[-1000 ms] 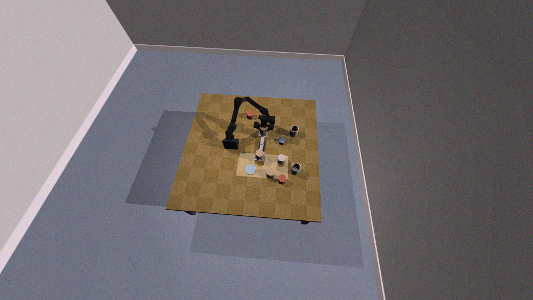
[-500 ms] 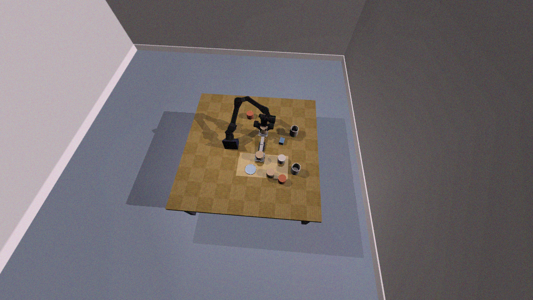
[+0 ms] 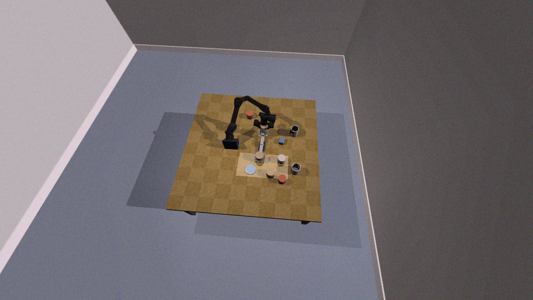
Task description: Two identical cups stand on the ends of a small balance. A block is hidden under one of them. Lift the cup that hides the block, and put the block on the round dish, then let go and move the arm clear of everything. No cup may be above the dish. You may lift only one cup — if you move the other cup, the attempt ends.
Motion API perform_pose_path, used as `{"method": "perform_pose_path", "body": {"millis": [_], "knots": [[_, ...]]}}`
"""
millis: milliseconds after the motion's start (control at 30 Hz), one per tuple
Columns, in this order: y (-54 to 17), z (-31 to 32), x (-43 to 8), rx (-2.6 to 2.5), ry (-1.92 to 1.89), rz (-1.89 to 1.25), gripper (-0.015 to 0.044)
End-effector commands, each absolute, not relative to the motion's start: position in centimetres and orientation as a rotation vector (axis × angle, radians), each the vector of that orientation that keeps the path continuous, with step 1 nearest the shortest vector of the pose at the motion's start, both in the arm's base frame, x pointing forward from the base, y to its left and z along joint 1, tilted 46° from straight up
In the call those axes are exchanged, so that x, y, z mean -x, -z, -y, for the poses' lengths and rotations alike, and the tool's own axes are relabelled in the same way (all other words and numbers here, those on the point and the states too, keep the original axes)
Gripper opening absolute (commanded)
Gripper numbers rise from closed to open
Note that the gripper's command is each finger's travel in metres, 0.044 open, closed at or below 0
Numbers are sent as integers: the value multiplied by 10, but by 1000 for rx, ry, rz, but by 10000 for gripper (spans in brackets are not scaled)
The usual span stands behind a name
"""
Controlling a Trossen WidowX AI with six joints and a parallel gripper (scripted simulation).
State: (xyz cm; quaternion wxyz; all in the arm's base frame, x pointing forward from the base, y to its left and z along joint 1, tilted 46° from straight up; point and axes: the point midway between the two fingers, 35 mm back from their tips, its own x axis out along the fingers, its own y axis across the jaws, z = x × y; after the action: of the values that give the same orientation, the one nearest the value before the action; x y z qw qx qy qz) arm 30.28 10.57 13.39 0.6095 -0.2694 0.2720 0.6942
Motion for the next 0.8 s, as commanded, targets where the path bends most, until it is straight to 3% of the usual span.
{"method": "perform_pose_path", "body": {"millis": [0, 767], "knots": [[-142, -101, -307, 625, -1594, -607, 0], [-163, -80, -307, 622, -1596, -606, 0]]}}
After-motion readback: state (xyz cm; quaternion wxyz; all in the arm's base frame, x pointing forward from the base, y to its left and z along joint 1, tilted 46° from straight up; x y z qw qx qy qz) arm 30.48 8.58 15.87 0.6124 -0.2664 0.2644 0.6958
